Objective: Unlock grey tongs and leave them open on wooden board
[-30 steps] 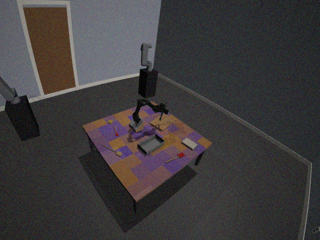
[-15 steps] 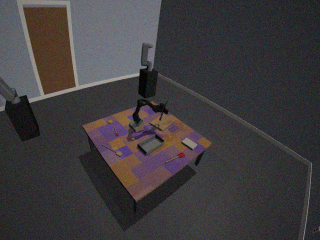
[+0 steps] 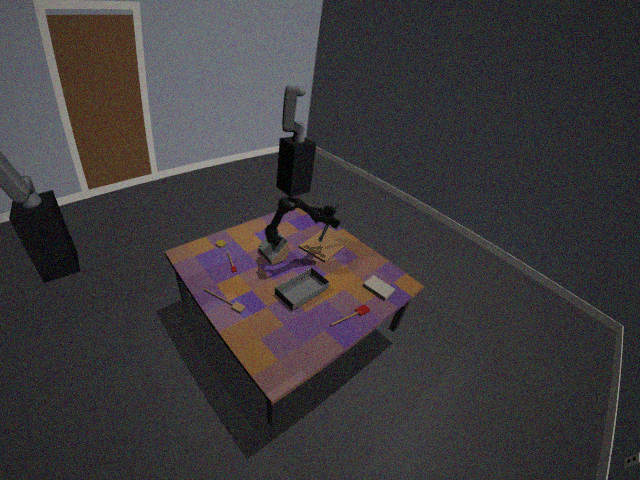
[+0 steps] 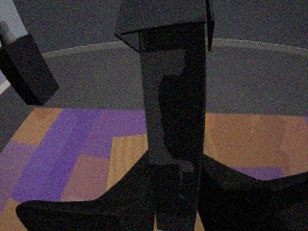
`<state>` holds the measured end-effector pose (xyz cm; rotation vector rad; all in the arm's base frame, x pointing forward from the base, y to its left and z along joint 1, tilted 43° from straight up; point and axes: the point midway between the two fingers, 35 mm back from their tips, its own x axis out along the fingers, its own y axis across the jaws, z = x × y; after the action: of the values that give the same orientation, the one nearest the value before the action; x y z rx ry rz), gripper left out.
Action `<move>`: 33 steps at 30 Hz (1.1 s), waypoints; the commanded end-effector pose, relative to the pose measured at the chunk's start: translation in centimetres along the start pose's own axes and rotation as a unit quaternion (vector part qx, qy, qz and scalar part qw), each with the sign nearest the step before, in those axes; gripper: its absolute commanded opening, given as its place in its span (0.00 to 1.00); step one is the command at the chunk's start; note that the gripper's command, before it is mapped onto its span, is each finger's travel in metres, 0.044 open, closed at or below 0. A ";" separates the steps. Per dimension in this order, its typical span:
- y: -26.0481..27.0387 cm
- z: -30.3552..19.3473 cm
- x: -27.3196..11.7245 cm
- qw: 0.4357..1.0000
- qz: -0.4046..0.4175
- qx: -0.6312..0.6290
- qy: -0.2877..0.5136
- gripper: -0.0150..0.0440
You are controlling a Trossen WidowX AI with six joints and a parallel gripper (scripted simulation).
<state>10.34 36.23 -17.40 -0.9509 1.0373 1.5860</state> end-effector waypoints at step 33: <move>-0.6 -0.7 3.8 0.975 0.005 0.018 0.220 0.00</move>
<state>10.16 36.75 -21.18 -1.2859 1.3537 1.4038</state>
